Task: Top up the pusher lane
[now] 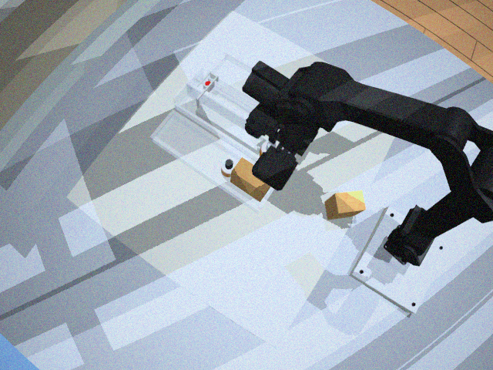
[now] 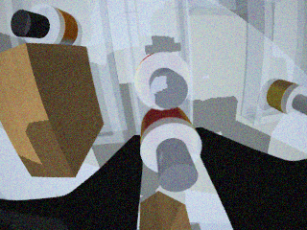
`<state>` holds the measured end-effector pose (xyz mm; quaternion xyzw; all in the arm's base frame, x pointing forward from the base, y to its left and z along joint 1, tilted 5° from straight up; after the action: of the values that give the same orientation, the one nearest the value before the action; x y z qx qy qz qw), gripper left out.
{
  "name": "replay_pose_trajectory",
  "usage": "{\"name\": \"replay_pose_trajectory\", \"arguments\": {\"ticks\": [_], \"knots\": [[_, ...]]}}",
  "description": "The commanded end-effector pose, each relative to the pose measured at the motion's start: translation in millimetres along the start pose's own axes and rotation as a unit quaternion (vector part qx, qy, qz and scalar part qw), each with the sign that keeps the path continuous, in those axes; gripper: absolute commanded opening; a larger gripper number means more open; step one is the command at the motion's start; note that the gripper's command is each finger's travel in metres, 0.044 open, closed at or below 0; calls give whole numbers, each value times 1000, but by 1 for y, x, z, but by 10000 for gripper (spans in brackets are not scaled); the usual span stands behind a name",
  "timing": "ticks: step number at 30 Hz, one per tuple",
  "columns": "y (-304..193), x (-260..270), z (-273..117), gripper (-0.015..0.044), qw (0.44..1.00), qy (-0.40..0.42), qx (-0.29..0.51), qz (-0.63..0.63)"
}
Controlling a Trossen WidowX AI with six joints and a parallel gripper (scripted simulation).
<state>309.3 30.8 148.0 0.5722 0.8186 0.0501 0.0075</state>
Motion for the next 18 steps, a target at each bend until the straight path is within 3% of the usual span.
{"name": "replay_pose_trajectory", "arguments": {"ticks": [1,18], "knots": [[7,-2,2,0,1000,-4,-5,2],[14,-4,1,0,1000,-4,-6,2]]}}
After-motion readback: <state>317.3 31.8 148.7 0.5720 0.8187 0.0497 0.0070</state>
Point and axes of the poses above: the point midway between the two fingers, 35 mm back from their tips, its own z axis out along the fingers, its own x axis across the jaws, y = z × x, the point moved 6 cm from there along -z, back along the fingers, and after that the axes turned 12 degrees about -z, right-handed, at the moved point
